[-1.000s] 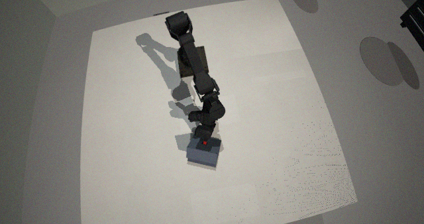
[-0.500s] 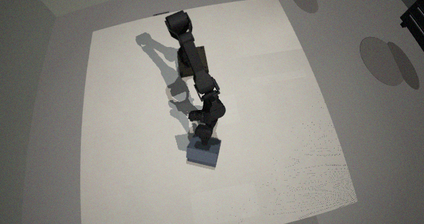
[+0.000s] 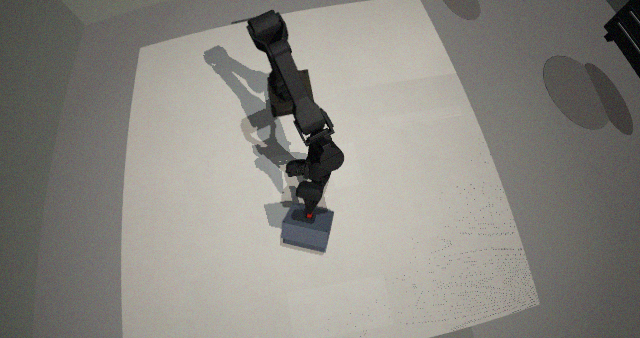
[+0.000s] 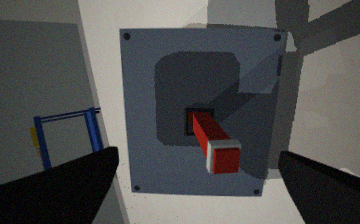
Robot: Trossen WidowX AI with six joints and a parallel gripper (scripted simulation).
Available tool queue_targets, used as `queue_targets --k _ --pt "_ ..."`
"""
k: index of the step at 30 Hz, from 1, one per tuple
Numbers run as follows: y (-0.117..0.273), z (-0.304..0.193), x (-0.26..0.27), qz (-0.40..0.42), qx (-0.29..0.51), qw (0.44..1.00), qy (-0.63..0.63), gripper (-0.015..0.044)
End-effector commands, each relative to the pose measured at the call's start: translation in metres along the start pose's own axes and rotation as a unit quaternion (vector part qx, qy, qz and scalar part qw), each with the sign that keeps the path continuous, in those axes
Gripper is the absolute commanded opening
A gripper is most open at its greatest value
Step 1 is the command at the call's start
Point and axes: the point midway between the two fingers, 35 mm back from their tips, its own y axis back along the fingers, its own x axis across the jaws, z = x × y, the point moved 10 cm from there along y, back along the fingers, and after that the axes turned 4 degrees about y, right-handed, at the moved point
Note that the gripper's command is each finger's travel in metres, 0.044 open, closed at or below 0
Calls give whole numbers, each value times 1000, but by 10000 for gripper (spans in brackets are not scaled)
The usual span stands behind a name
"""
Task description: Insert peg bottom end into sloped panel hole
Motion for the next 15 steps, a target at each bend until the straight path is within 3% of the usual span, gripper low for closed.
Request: queue_targets --k 1,15 --pt "5 0 0 -1 -2 1000 -1 440" --pt "26 -3 1 -3 -1 1000 0 440"
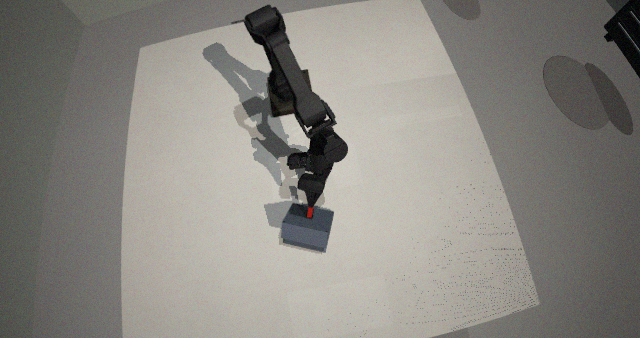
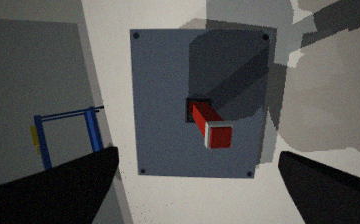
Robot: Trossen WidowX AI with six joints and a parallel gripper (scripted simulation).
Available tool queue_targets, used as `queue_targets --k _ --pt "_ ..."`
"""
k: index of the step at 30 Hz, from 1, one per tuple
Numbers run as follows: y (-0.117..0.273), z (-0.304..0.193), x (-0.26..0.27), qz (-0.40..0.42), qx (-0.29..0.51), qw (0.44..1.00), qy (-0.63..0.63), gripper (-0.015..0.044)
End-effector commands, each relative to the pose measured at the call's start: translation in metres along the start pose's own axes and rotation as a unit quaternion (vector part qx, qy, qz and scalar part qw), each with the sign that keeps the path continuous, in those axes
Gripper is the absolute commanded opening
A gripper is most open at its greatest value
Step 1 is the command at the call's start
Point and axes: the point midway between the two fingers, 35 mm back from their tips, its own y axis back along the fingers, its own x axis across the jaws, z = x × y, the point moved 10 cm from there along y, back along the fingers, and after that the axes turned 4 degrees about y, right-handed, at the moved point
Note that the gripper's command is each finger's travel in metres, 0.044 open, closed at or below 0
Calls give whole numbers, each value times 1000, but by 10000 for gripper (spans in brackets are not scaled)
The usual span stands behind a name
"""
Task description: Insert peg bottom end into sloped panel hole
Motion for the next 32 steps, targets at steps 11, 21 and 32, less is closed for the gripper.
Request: queue_targets --k 11,21,32 --pt "21 -1 1 -1 -1 1000 0 440" --pt "37 -2 1 -2 0 1000 1 440" --pt "54 -3 1 -2 0 1000 1 440"
